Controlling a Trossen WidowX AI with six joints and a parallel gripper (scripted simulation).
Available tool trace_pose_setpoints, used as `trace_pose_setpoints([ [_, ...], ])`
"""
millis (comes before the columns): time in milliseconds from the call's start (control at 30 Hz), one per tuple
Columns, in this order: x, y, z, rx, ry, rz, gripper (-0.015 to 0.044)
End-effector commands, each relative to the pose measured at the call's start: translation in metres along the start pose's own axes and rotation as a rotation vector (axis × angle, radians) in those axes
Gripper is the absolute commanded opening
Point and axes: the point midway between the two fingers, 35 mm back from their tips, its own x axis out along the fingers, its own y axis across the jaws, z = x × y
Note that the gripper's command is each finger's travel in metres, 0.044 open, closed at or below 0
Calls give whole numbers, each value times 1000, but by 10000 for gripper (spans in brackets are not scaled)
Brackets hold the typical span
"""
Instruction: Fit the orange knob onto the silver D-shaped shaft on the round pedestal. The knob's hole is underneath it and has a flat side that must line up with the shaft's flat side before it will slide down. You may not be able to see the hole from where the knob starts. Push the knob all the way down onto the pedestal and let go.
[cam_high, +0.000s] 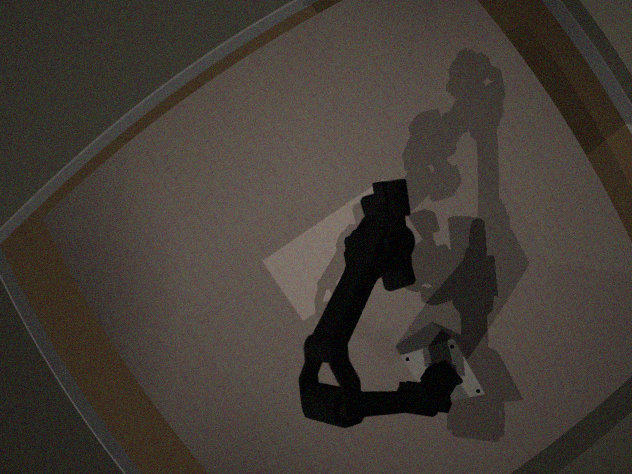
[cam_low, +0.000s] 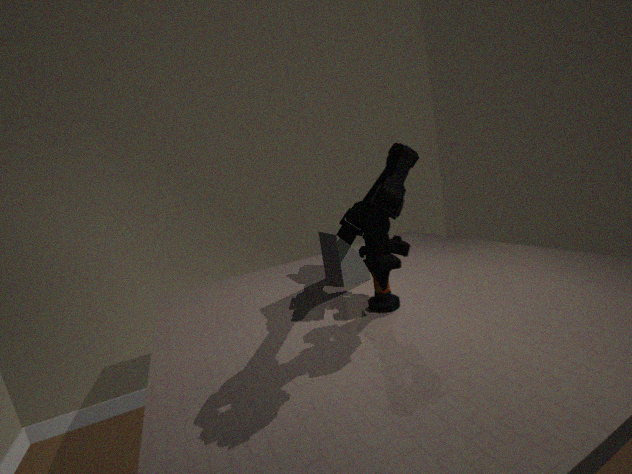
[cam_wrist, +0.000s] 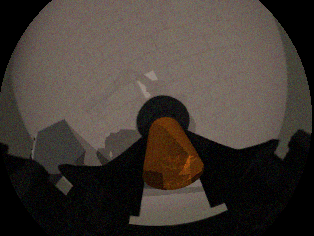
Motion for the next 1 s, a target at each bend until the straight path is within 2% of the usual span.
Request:
trace_pose_setpoints([
  [0, 4, 1, 0, 8, -3, 1, 0],
  [300, 3, 0, 0, 0, 0, 1, 0],
  [833, 3, 0, 0, 0, 0, 1, 420],
  [867, 3, 0, 0, 0, 0, 1, 440],
  [967, 3, 0, 0, 0, 0, 1, 440],
])
